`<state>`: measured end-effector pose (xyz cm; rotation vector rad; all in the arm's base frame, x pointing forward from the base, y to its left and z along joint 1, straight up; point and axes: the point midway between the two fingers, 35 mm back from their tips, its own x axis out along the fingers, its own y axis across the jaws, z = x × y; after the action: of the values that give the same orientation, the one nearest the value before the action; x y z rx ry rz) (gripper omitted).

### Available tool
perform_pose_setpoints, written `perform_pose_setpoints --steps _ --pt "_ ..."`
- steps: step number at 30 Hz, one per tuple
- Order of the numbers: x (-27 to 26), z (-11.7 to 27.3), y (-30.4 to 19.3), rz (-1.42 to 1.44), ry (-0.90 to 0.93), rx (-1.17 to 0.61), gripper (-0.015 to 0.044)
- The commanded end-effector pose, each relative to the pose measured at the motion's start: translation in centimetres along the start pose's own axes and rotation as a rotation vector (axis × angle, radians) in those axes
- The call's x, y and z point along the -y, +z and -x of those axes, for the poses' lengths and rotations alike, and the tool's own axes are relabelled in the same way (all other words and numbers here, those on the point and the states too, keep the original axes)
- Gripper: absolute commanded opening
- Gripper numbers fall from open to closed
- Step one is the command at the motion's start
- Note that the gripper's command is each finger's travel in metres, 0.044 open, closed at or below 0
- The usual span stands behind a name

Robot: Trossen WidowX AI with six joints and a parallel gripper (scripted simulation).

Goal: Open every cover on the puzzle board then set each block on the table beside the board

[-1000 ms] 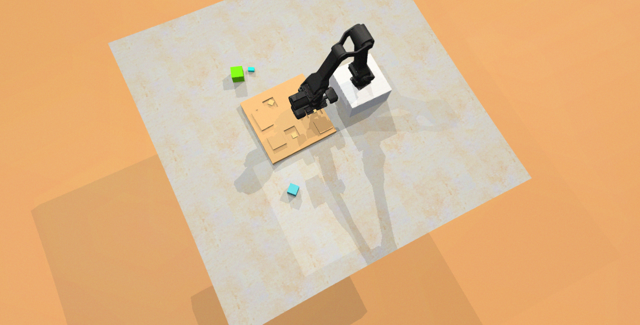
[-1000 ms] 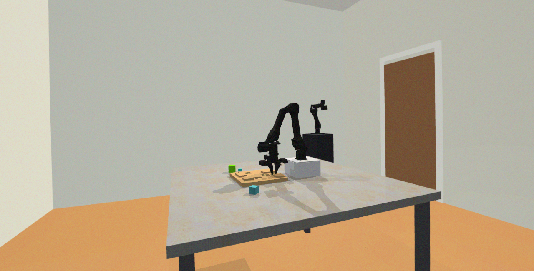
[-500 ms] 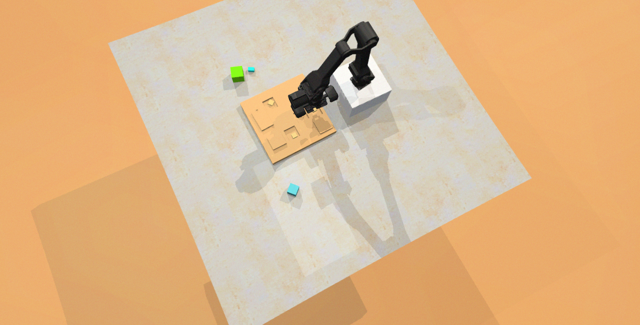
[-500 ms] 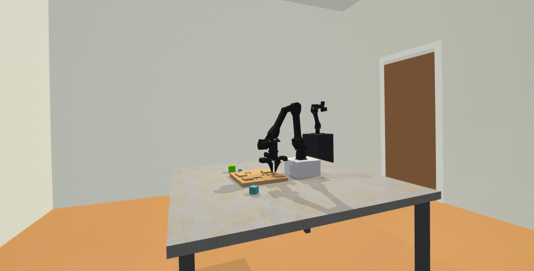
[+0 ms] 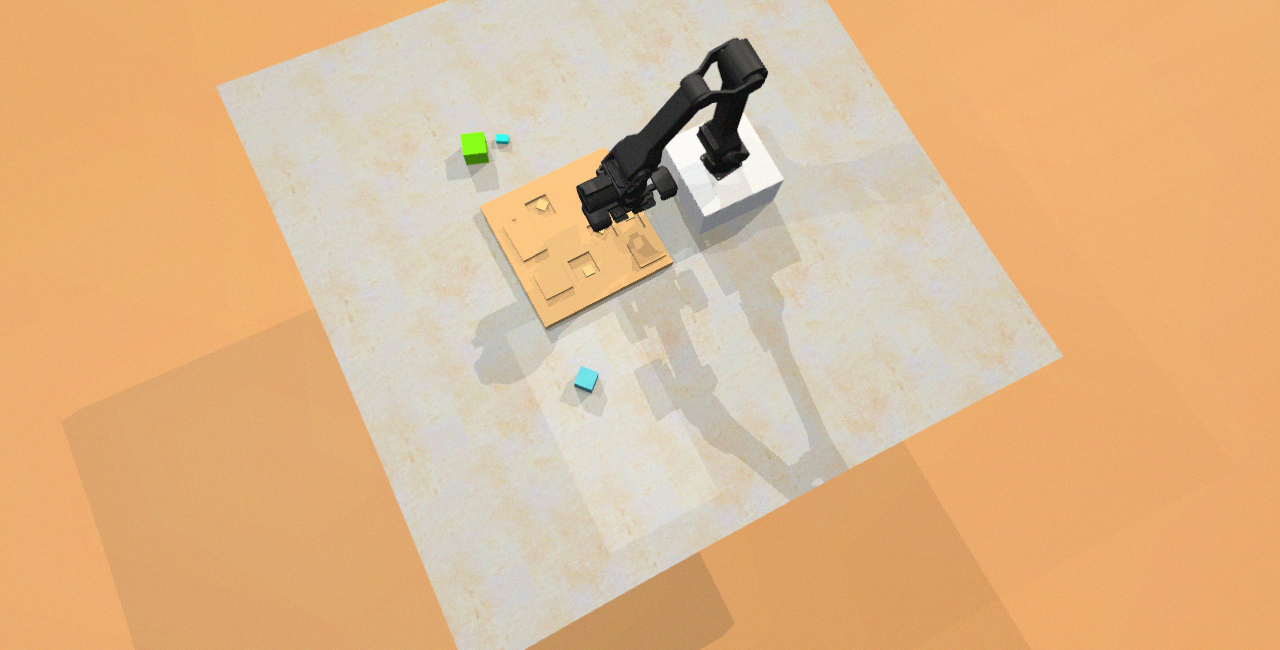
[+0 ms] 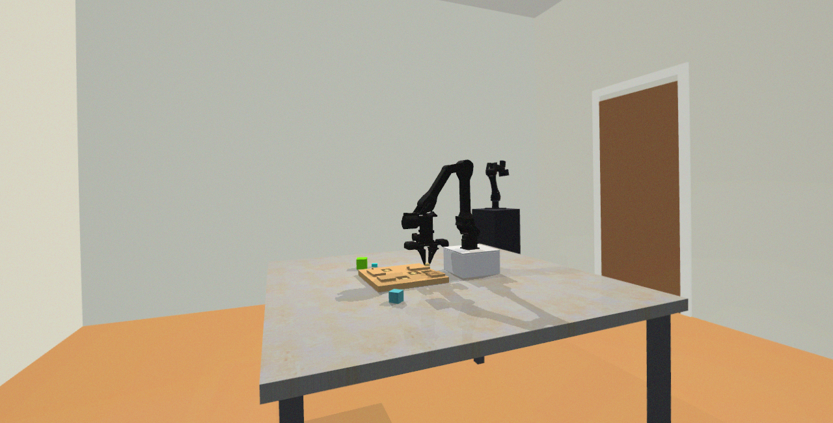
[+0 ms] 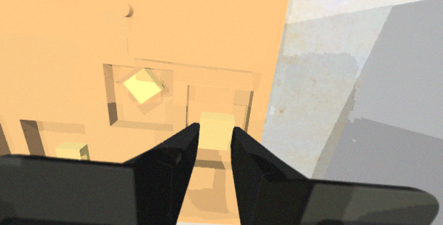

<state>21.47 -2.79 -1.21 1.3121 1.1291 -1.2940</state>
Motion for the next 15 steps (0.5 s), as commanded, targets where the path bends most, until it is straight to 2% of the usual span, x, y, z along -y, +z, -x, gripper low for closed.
perform_pose_setpoints --steps 1,15 --pt "0.0 0.7 0.0 0.002 0.002 -0.001 0.0080" --pt "-0.2 3.8 0.0 0.002 0.002 -0.001 0.0080"
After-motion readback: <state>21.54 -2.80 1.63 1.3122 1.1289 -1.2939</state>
